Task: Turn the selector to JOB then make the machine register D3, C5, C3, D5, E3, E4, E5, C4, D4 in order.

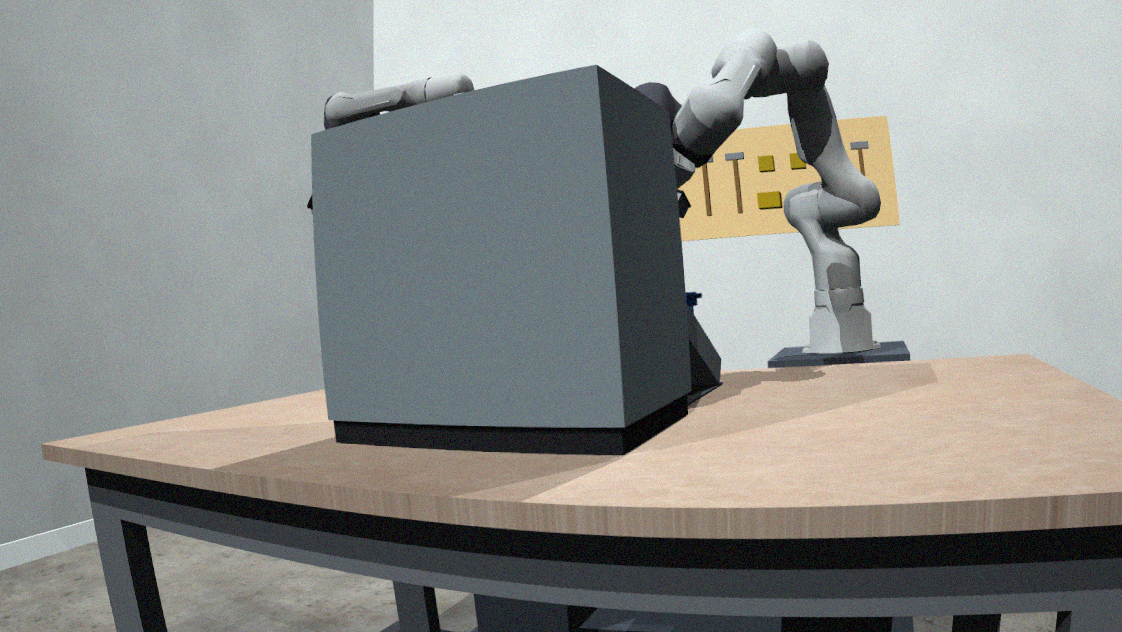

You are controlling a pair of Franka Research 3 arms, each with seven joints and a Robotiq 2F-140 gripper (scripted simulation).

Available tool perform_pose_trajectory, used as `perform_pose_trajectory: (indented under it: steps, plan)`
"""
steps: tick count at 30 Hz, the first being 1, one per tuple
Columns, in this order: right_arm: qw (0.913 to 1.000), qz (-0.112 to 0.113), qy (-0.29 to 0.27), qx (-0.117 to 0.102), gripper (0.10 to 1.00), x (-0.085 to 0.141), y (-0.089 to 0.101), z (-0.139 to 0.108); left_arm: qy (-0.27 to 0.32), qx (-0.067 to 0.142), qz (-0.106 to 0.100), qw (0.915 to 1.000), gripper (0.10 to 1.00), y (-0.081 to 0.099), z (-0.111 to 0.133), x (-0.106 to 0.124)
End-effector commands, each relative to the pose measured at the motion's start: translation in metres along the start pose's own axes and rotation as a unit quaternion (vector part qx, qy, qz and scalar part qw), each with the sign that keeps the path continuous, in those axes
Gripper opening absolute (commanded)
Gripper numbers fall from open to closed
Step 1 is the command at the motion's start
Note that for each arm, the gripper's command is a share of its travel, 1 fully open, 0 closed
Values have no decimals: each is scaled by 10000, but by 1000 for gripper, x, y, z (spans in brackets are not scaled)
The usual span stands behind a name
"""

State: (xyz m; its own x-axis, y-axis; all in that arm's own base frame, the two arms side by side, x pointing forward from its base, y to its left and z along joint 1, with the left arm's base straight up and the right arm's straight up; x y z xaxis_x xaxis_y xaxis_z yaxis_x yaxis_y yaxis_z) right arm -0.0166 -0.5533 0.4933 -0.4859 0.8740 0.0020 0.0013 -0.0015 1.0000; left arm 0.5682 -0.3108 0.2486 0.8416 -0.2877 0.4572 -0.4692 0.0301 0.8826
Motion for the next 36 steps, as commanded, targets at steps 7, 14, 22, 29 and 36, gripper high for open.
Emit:
perform_pose_trajectory:
  steps: [7, 14, 22, 29, 36]
  plan:
    - [10000, -10, 21, -2, 1000, -1, 0, 0, -15, 7, -37, 10000, 99, 9, 1, -2]
    - [10000, -10, 21, -2, 1000, -1, 0, 0, -15, 7, -37, 10000, 99, 11, 1, -2]
    - [10000, -10, 21, -2, 1000, -1, 0, 0, -15, 7, -37, 10000, 99, 11, 1, -2]
    - [10000, -10, 21, -2, 1000, -1, 0, 0, -15, 7, -37, 10000, 99, 11, 1, -2]
    - [10000, -10, 21, -2, 1000, -1, 0, 0, -15, 7, -37, 10000, 99, 11, 1, -2]
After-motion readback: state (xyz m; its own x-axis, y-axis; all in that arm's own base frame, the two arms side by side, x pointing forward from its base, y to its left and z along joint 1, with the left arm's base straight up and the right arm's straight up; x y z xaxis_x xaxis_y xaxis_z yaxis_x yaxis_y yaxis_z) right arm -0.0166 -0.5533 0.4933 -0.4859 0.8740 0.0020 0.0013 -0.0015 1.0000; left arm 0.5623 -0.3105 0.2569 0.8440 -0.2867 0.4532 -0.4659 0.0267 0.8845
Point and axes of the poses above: on each arm, the point where the finger pads meet when closed, its own y axis back along the fingers, its own x axis across the jaws, z = x × y, the point moved 8 cm from there along y, back along the fingers, and after that the axes turned 14 degrees about -y, right-handed, at the moved point
